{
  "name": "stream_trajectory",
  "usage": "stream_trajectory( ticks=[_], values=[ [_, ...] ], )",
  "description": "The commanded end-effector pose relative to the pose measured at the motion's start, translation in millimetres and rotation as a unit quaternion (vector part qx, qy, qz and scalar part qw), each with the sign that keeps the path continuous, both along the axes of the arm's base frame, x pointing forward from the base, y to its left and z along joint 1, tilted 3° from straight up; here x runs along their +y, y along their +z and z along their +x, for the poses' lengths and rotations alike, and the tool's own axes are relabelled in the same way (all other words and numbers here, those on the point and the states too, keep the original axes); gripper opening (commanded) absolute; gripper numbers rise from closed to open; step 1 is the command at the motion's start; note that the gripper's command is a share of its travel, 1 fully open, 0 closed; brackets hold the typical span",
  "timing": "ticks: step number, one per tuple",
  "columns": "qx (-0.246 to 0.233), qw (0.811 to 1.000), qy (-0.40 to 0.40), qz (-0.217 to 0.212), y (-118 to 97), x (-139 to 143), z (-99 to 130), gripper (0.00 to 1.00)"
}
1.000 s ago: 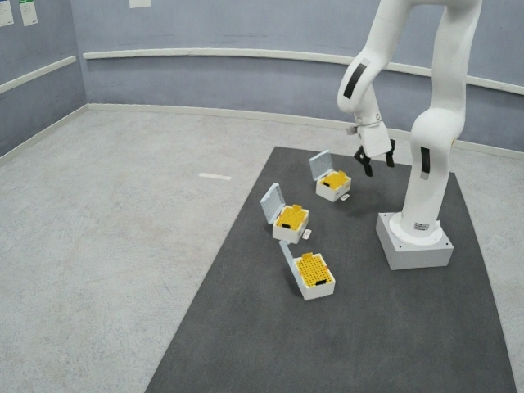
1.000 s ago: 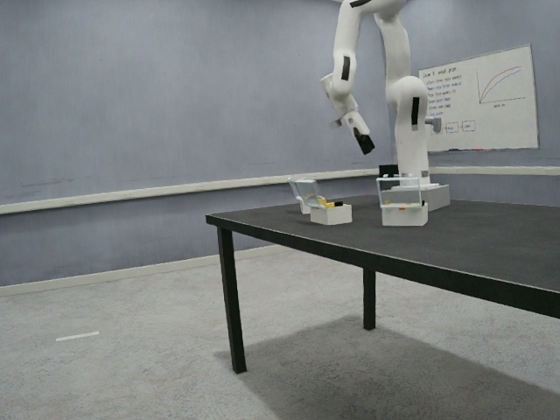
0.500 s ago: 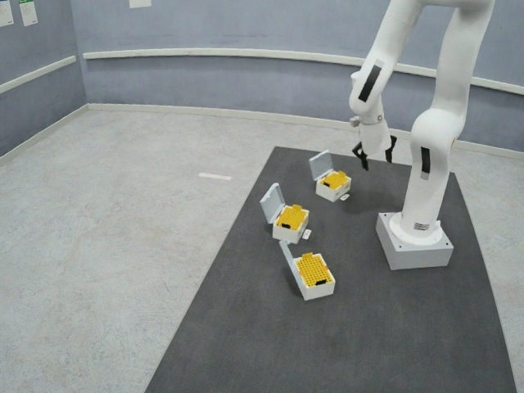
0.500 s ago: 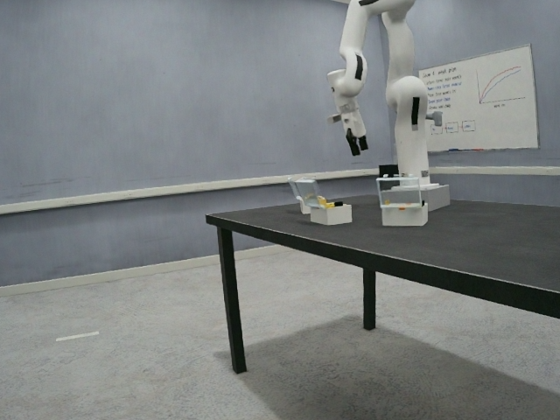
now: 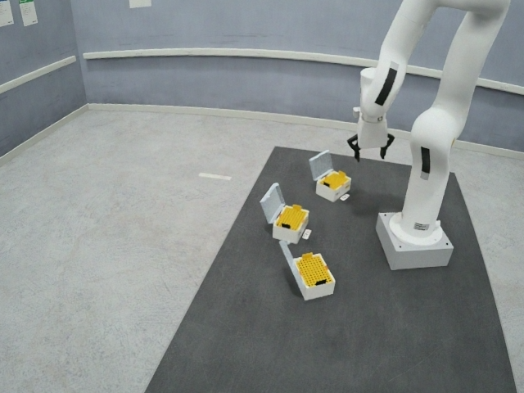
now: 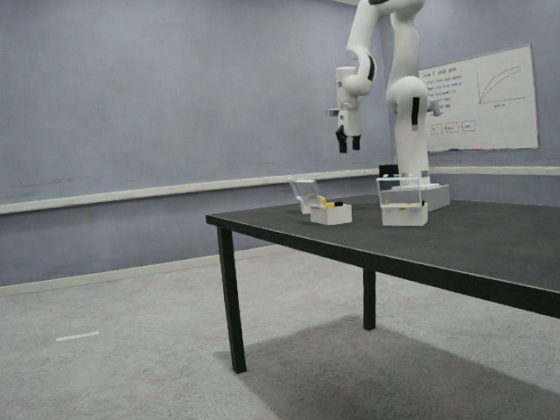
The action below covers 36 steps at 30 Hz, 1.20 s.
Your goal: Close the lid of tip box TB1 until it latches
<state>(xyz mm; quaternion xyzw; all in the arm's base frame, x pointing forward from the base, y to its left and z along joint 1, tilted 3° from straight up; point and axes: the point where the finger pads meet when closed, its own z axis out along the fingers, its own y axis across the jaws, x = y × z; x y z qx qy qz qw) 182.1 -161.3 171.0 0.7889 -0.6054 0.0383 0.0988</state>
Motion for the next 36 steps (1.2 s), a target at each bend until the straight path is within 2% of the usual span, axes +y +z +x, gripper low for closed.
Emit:
stream_trajectory(
  ticks=[1, 9, 22, 24, 36],
  values=[
    [-0.06, 0.996, -0.034, -0.047, 5.2, -8.0, 17.0, 1.0],
    [-0.069, 0.996, -0.038, -0.049, 5.8, -8.3, 18.5, 1.0],
    [-0.068, 0.996, -0.038, -0.049, -59.3, -11.0, 19.1, 1.0],
    [-0.068, 0.996, -0.038, -0.049, -59.3, -11.0, 19.1, 1.0],
    [-0.068, 0.996, -0.038, -0.049, -119.4, -13.5, 19.6, 1.0]
  ],
)
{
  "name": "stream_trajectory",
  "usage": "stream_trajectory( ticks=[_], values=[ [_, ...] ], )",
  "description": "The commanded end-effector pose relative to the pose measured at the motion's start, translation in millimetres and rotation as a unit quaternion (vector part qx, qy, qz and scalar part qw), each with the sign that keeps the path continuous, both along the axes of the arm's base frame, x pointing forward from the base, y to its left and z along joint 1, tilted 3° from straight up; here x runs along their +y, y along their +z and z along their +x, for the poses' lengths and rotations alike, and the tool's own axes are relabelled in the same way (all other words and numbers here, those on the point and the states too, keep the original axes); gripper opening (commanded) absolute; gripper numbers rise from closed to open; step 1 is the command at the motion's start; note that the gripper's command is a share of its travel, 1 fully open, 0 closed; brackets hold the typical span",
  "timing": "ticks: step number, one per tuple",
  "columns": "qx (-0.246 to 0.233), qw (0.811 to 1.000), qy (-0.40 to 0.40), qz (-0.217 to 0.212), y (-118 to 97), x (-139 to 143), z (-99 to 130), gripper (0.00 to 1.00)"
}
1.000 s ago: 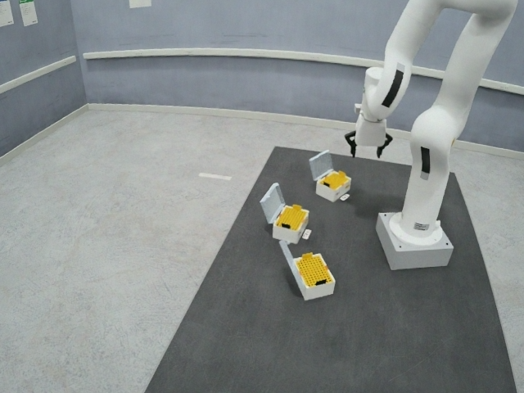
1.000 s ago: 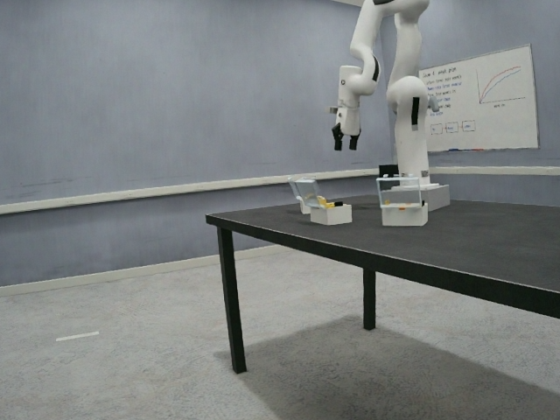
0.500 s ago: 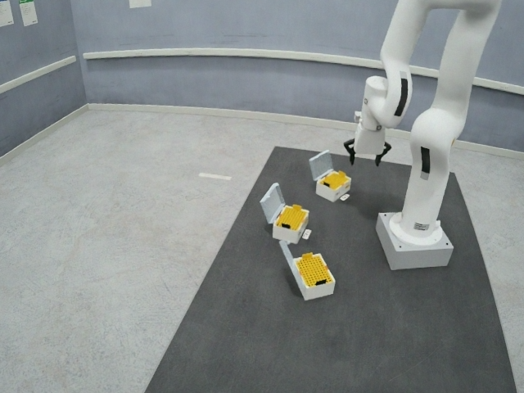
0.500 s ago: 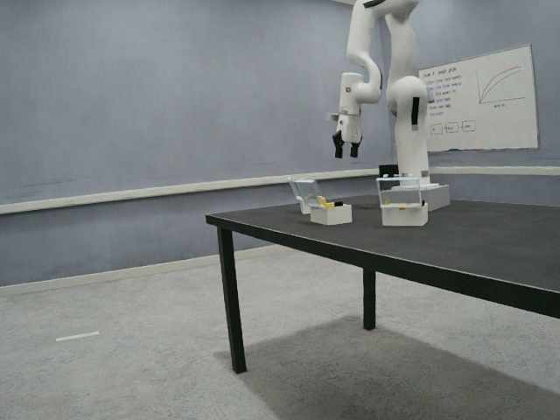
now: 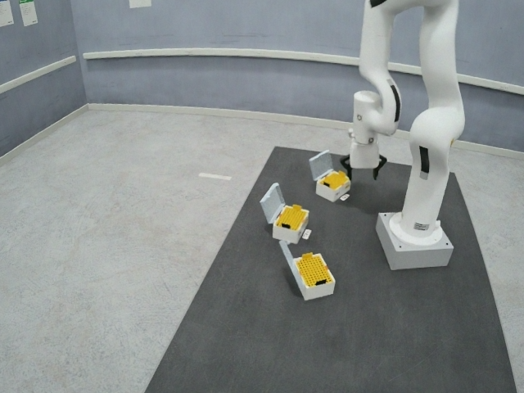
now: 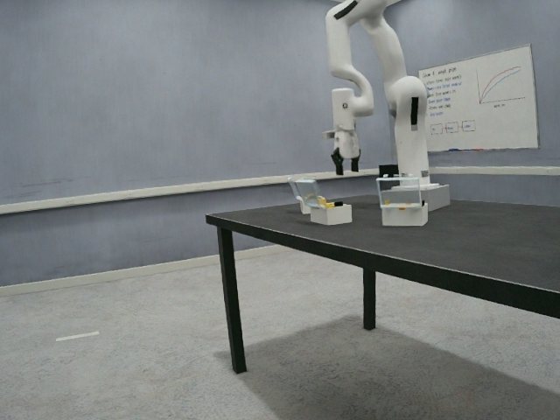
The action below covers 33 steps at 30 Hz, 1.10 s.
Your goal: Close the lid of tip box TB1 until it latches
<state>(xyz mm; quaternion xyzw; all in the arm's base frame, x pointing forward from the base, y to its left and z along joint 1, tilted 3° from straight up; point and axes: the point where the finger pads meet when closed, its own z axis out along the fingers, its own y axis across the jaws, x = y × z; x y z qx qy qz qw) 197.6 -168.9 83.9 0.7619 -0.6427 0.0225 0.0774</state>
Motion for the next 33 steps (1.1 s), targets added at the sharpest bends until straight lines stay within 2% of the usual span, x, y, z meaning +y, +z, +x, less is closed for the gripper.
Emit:
stream_trajectory(
  ticks=[1, 3, 5, 17, 33],
  values=[
    [-0.06, 0.995, 0.006, -0.077, -37.3, -6.1, 4.1, 1.0],
    [-0.06, 0.995, 0.006, -0.077, -47.3, -6.5, 4.2, 1.0],
    [-0.06, 0.995, 0.006, -0.077, -47.3, -6.5, 4.2, 1.0],
    [-0.058, 0.995, 0.006, -0.076, -107.3, -9.0, 4.7, 1.0],
    [-0.06, 0.995, 0.006, -0.077, -107.3, -9.0, 4.7, 1.0]
  ],
)
